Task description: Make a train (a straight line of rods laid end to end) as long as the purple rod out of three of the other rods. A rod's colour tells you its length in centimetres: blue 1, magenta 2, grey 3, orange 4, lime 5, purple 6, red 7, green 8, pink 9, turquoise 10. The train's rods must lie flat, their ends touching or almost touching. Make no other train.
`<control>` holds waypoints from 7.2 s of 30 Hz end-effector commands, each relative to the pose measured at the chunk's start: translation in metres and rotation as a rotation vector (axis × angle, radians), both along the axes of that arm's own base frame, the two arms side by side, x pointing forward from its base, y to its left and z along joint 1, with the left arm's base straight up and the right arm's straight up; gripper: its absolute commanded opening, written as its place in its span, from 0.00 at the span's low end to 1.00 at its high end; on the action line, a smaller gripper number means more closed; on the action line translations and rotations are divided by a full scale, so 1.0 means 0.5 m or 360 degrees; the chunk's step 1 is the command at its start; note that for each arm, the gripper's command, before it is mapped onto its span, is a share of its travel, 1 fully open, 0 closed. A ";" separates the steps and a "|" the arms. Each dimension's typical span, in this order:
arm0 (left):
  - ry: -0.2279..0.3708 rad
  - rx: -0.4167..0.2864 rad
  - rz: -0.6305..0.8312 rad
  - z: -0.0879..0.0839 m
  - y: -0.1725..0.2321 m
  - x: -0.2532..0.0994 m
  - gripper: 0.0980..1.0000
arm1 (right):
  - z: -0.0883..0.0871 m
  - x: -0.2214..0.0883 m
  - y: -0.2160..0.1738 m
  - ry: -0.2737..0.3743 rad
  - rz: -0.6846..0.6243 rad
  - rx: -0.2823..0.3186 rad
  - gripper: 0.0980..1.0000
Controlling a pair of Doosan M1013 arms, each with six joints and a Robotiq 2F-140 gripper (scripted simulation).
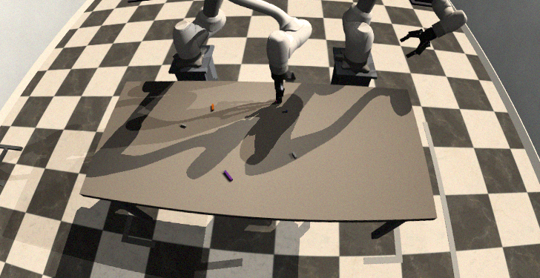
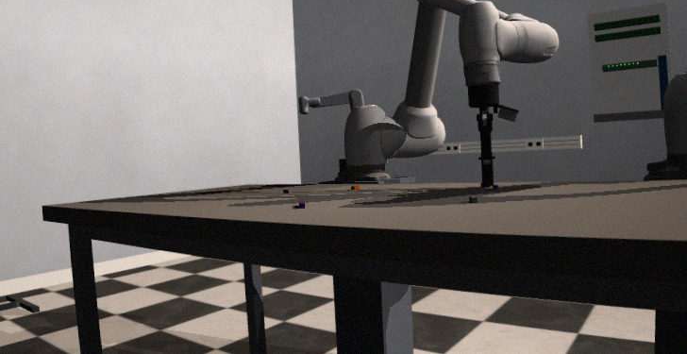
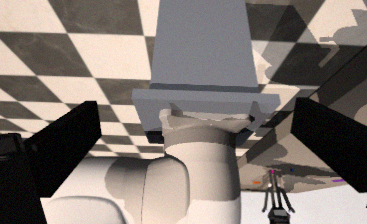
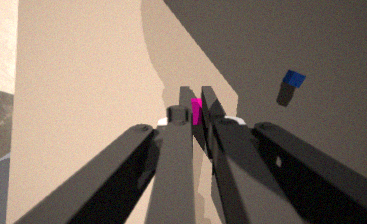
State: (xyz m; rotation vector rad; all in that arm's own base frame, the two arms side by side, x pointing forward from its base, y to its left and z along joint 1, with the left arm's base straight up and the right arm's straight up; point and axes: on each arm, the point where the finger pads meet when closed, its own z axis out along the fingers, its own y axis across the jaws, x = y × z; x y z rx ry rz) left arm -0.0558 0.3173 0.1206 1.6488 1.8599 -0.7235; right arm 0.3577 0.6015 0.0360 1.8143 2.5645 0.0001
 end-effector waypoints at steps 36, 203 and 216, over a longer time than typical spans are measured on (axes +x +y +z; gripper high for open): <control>0.0001 0.0002 0.0000 0.001 0.001 0.000 1.00 | 0.201 0.000 0.001 0.0000 0.0000 0.0002 0.03; 0.0001 0.0002 0.0000 0.001 0.001 0.000 1.00 | 0.005 0.138 0.141 0.0000 -0.0650 0.0002 0.03; 0.0001 0.0002 0.0000 0.001 0.001 0.000 1.00 | 0.005 0.138 0.136 0.0000 -0.0650 0.0002 0.03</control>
